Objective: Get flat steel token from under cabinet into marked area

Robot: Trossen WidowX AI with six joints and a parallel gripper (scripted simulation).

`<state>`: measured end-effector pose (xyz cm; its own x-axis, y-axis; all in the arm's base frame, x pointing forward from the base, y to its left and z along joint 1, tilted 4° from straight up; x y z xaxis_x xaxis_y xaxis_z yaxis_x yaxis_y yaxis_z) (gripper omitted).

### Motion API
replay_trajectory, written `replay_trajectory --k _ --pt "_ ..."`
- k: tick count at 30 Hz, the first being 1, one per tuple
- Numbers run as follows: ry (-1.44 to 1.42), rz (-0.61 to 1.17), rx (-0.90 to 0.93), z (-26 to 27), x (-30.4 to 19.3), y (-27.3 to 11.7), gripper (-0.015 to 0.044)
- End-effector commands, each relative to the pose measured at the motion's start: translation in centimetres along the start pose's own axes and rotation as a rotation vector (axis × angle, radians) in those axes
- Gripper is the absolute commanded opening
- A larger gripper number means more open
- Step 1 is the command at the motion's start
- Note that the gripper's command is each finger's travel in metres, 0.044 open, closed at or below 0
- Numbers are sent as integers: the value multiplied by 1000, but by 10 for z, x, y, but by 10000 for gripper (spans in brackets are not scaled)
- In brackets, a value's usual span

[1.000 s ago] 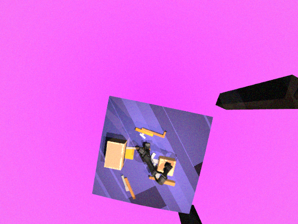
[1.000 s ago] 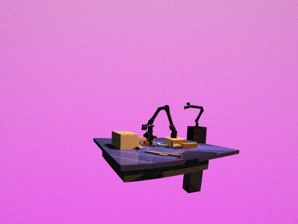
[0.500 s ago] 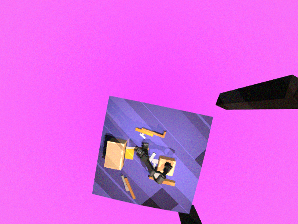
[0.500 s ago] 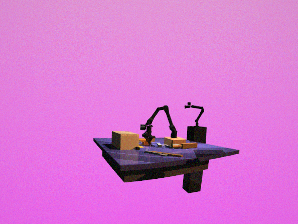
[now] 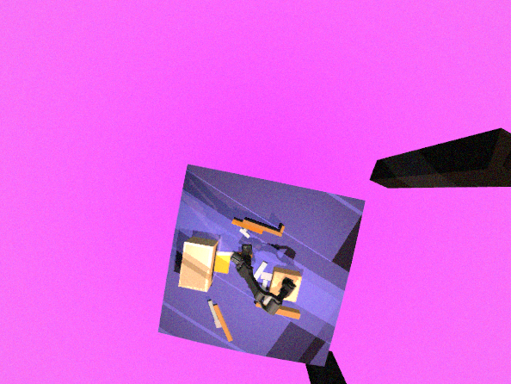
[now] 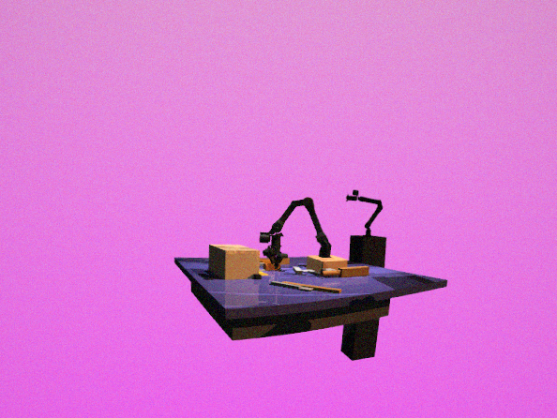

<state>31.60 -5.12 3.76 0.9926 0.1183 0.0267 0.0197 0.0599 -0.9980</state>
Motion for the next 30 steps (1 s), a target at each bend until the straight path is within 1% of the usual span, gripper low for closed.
replay_trajectory --k 1,30 --pt "2 -1 -3 1 6 0 0" --pt "2 -3 -2 8 38 -1 0"
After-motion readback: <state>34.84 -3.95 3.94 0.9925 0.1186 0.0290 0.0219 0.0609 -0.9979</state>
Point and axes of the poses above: the point midway between the two fingers, 35 mm back from their tips, its own y axis out along the fingers, its own z axis across the jaws, x = y × z, the point moved 8 cm from there along -y, back along the fingers, and after that the axes turned 15 degrees about y, right-handed, at the moved point
